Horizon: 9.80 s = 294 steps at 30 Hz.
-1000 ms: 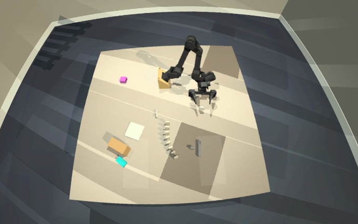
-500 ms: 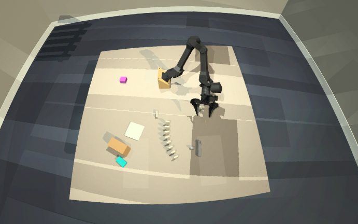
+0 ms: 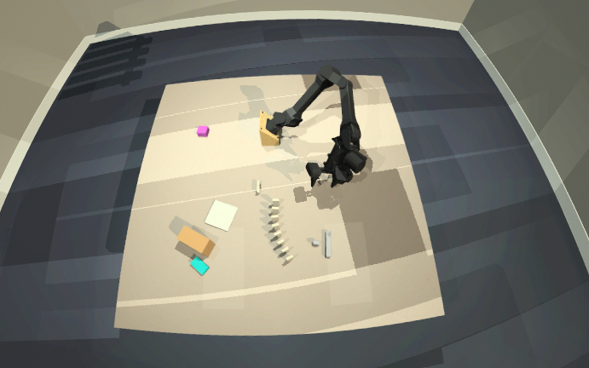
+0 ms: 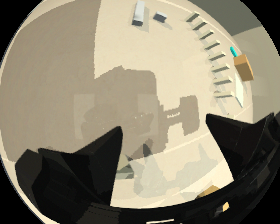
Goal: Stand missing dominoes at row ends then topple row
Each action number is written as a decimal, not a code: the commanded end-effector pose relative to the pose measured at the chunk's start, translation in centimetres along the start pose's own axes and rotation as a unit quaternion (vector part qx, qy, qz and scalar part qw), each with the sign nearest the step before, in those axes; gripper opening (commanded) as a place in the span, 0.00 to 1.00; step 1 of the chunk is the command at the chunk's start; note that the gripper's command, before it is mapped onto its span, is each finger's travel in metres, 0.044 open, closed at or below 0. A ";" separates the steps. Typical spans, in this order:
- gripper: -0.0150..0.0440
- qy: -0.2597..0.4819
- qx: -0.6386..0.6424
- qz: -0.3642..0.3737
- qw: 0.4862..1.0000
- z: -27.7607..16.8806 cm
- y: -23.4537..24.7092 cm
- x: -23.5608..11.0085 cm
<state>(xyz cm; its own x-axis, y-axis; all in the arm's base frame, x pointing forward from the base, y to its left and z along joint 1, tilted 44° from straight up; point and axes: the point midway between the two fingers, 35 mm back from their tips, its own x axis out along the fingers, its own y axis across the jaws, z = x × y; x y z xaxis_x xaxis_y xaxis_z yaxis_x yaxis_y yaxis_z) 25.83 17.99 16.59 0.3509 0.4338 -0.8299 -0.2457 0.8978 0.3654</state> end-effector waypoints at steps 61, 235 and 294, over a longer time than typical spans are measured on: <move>0.44 0.178 0.120 0.176 0.961 -3.5 4.6 -0.4; 0.29 0.175 0.098 0.171 0.965 -6.7 -24.1 11.1; 0.29 0.155 0.551 -0.124 0.810 -17.7 -43.8 6.7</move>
<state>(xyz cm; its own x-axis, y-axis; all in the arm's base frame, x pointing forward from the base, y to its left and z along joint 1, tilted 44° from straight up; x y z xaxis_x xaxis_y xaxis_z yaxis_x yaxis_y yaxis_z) 22.99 -19.89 -11.94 -0.0236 0.3807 -0.9244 0.8138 0.5444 0.2035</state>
